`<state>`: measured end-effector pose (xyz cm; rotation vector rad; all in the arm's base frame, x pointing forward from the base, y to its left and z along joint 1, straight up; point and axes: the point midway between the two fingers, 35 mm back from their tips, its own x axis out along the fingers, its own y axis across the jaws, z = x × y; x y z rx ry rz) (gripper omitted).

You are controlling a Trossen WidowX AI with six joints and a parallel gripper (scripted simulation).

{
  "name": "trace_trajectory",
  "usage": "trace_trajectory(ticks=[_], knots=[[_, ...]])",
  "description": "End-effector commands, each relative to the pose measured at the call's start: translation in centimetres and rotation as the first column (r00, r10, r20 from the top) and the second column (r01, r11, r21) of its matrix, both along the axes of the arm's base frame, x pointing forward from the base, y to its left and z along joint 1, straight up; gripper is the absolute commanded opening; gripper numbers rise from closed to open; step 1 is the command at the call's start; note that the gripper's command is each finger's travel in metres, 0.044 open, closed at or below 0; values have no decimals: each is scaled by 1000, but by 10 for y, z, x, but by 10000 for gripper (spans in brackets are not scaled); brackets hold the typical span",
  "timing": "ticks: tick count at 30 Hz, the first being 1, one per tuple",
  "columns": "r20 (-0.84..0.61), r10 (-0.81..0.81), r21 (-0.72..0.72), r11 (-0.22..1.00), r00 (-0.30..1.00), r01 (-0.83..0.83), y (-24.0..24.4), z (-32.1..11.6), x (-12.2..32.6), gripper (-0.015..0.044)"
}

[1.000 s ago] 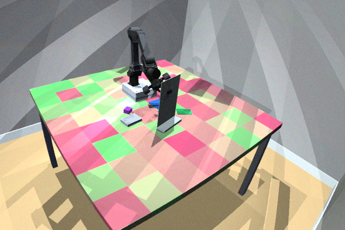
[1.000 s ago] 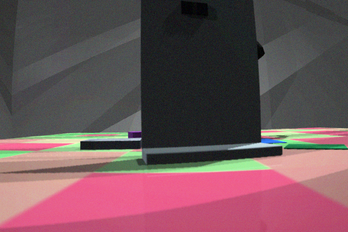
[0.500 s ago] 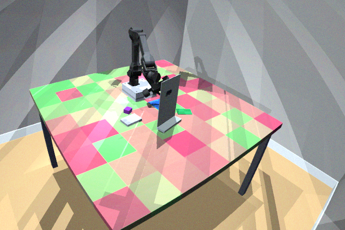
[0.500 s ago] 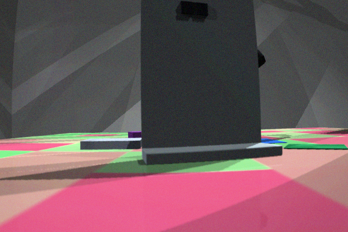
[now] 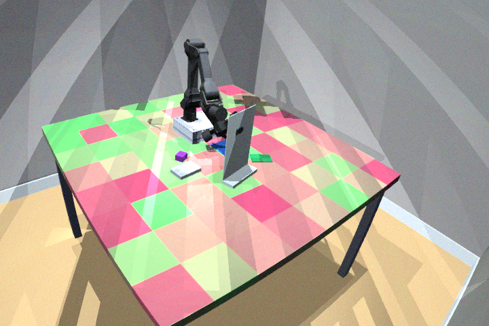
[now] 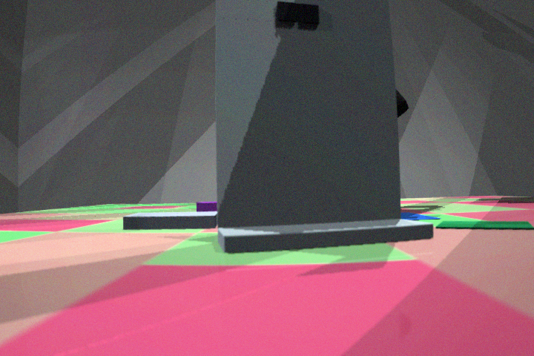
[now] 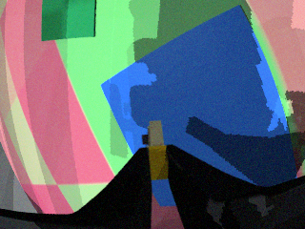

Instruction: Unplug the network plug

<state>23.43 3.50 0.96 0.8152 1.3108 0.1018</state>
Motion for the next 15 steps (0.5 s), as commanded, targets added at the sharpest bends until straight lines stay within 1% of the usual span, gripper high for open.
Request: trace_trajectory(ticks=[1,15], knots=[[-6,3,0,1000,1000,-3,0,-8,-2,0],[-8,3,2,1000,1000,-3,1,-20,-3,0]])
